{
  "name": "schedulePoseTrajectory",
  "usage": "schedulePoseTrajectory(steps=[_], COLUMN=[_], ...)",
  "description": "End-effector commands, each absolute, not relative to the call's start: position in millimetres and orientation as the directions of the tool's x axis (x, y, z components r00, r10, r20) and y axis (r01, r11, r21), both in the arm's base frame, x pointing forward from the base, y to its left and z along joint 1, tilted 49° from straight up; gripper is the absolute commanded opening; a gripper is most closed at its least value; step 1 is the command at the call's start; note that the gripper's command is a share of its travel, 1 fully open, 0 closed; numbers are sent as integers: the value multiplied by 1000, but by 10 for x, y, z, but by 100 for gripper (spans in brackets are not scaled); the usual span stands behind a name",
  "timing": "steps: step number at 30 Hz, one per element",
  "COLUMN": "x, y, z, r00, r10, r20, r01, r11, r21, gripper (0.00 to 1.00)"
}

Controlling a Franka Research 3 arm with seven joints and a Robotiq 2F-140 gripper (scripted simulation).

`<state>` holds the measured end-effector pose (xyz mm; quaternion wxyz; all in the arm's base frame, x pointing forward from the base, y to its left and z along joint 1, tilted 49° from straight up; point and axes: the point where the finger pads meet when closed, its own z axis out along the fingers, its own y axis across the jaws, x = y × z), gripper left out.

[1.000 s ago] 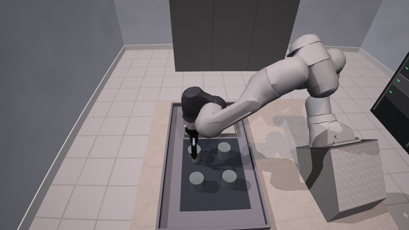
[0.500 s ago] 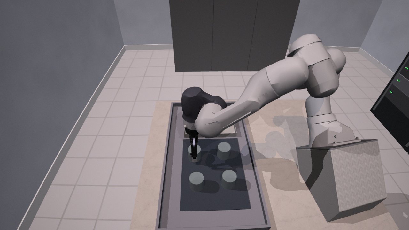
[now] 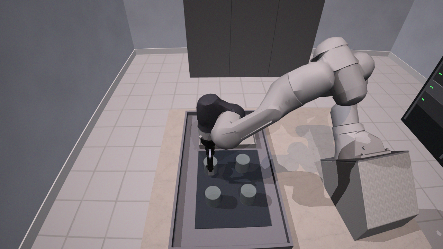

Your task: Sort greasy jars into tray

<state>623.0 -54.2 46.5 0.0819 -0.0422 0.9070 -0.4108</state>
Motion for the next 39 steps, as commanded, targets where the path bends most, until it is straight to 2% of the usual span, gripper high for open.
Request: schedulePoseTrajectory(steps=[1, 4, 5, 21, 22, 38, 39], x=[6241, 6241, 6241, 6241, 6241, 6241, 6241], y=[-541, -541, -541, -541, -541, -541, -541], z=[460, 460, 460, 460, 460, 460, 460], r00=[-983, -983, -983, -983, -983, -983, -983], r10=[-148, -148, -148, -148, -148, -148, -148], r20=[-113, -113, -113, -113, -113, -113, -113], r01=[-13, -13, -13, -13, -13, -13, -13], r11=[660, 660, 660, 660, 660, 660, 660], r21=[-751, -751, -751, -751, -751, -751, -751], gripper=[44, 44, 41, 41, 38, 38, 35])
